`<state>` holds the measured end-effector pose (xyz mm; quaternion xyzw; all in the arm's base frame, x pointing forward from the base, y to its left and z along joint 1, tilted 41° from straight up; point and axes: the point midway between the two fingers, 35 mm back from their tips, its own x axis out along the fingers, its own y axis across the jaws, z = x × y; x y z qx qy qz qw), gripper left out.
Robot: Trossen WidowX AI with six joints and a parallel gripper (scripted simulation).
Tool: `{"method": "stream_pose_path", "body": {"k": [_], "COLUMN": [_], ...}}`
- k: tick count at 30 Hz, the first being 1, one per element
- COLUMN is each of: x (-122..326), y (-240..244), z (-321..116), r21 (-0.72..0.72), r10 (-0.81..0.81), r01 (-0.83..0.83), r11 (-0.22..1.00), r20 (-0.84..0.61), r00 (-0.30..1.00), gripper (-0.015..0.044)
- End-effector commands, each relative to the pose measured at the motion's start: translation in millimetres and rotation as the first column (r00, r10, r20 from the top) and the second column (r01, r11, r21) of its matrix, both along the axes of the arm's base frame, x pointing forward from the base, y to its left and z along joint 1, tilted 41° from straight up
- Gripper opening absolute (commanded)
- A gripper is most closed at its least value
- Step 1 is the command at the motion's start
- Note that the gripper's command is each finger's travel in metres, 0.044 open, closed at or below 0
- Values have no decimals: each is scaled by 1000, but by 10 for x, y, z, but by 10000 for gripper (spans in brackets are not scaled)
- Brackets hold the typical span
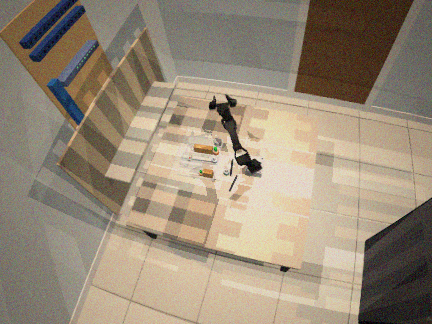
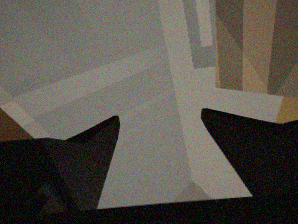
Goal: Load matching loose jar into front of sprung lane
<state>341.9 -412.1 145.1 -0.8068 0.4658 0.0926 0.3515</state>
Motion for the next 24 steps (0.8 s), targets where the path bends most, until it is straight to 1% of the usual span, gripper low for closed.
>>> {"method": "stream_pose_path", "body": {"k": [1,2,3,5,8,11,15,18,20,22,24], "x": [10,38,81,170,251,271,198,67,-53,-195,-358], "y": [22,90,206,498,954,1437,2121,2621,2941,3249,3541], "z": [-12,-47,-104,-239,-425,-591,-776,-869,-908,-929,-932], "r21": [12,49,110,261,479,674,869,937,941,910,846], "r10": [1,2,2,-12,-62,-133,-234,-298,-328,-346,-350], "r01": [-1,-3,-6,-9,2,37,132,240,324,412,499], "r11": [1000,999,994,965,878,737,477,253,101,-49,-190], "r20": [5,18,38,80,110,92,-19,-160,-276,-402,-533], "r00": [1000,1000,999,997,992,987,972,941,904,848,770], "gripper": [426,440,440,440,440,440,440,440,440,440,440]}}
